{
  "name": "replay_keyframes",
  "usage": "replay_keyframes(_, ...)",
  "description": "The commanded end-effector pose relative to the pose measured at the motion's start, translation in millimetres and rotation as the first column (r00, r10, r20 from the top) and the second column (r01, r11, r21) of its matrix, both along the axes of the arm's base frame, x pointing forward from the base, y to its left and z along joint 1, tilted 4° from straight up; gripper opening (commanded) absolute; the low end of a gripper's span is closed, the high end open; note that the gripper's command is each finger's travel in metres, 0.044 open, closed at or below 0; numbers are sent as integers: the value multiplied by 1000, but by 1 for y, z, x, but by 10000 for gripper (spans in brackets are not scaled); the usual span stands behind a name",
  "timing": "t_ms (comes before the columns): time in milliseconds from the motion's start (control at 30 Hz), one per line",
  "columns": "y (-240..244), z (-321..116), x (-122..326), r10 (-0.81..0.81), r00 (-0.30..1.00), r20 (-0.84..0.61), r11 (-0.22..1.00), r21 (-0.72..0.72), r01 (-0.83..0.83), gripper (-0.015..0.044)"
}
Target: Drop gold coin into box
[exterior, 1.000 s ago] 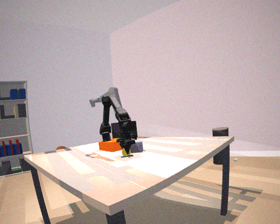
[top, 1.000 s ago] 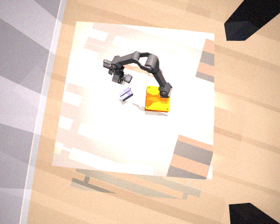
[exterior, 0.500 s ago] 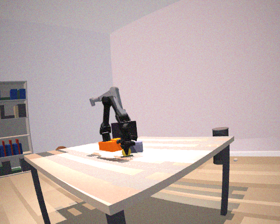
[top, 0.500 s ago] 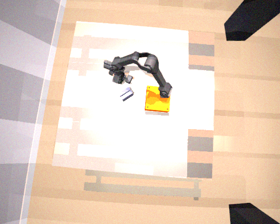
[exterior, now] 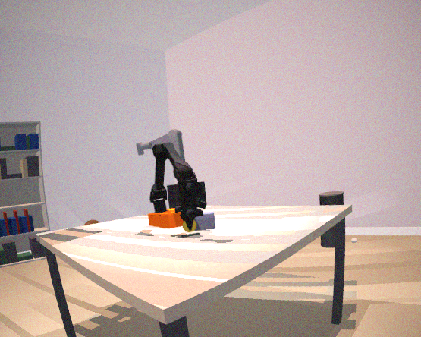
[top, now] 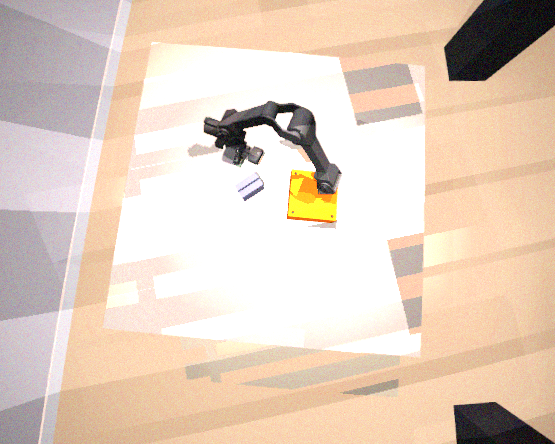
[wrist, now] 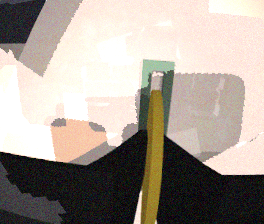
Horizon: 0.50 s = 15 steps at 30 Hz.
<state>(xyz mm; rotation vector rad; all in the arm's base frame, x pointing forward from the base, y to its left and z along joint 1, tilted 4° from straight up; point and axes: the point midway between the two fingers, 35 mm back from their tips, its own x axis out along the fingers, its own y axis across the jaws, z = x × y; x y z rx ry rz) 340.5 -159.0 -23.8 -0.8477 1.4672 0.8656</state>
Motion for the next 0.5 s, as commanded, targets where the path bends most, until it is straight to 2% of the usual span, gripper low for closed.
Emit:
replay_keyframes(0, -2, 14, 5, 2, 1000, 17, 1000, -10, -2, 0)
replay_keyframes(467, -1, 50, 7, 2, 1000, 17, 1000, -10, -2, 0)
